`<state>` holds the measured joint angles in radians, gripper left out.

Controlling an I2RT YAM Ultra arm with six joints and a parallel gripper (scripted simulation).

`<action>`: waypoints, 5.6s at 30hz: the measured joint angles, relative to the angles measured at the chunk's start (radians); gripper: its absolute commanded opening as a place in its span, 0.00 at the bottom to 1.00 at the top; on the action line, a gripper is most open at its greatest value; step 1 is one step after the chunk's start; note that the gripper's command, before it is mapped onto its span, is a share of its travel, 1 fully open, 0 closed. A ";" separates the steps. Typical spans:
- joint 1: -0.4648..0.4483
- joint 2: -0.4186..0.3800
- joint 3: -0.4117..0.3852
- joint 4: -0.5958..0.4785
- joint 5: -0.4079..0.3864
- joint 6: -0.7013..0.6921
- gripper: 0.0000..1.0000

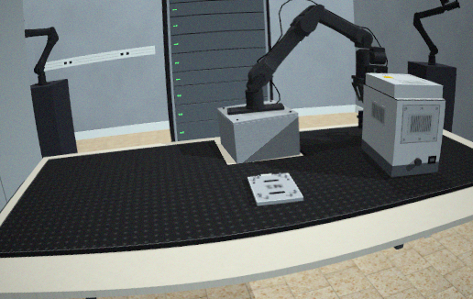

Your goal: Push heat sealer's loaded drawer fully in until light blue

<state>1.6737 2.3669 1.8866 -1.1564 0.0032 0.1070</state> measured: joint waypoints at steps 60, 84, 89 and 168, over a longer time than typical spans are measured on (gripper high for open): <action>0.000 0.110 0.135 -0.024 0.000 0.011 0.45; 0.000 0.145 0.058 0.071 0.000 0.011 0.45; 0.000 0.149 0.050 0.088 0.000 0.011 0.45; 0.000 0.173 0.027 0.153 0.000 0.011 0.18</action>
<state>1.6737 2.5401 1.9137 -1.0039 0.0036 0.1177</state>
